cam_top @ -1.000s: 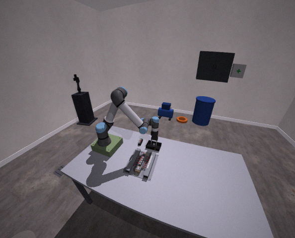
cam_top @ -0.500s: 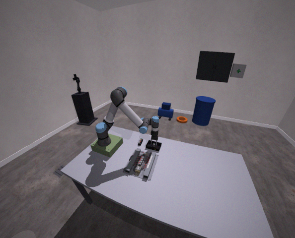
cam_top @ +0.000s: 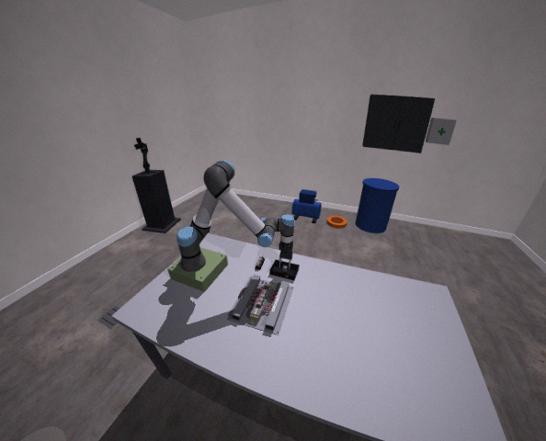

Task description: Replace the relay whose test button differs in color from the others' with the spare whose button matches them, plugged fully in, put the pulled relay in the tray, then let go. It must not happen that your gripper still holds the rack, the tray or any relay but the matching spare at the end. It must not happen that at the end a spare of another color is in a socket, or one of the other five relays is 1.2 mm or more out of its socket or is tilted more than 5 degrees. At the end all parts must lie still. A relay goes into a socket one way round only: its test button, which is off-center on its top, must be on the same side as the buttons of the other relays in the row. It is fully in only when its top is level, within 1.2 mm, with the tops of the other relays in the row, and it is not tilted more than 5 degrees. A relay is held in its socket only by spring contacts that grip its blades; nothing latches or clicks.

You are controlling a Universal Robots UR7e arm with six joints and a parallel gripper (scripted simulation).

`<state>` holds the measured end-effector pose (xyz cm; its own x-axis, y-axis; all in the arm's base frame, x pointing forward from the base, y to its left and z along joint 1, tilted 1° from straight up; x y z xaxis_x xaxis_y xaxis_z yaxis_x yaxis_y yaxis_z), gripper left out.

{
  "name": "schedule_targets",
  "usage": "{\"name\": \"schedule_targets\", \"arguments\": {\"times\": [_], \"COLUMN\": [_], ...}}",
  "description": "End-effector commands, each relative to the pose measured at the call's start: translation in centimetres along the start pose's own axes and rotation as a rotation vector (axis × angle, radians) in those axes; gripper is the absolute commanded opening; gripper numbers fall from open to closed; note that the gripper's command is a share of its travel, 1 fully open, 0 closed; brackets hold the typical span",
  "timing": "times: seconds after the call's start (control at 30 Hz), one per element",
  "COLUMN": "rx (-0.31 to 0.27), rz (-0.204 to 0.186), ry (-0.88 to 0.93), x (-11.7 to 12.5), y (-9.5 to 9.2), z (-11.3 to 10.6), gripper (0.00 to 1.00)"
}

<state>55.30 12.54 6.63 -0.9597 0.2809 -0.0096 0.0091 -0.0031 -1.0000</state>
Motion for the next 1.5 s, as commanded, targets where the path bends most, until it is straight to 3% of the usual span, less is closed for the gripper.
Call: {"name": "schedule_targets", "arguments": {"times": [0.0, 1.47], "rx": [-0.001, -0.001], "rz": [0.001, 0.001], "ry": [0.0, 0.0], "x": [0.0, 0.0], "y": [-0.1, -1.5], "z": [0.0, 0.0], "gripper": [1.0, 1.0]}}
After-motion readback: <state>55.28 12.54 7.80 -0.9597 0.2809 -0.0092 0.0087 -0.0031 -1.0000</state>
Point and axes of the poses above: the point where the finger pads meet when closed, its own y axis out along the fingers, its own x axis across the jaws, z = x × y, the point moved 9 cm from there along -y, back along the fingers, and after that the axes turned 9 degrees about y, right-handed, at the moved point
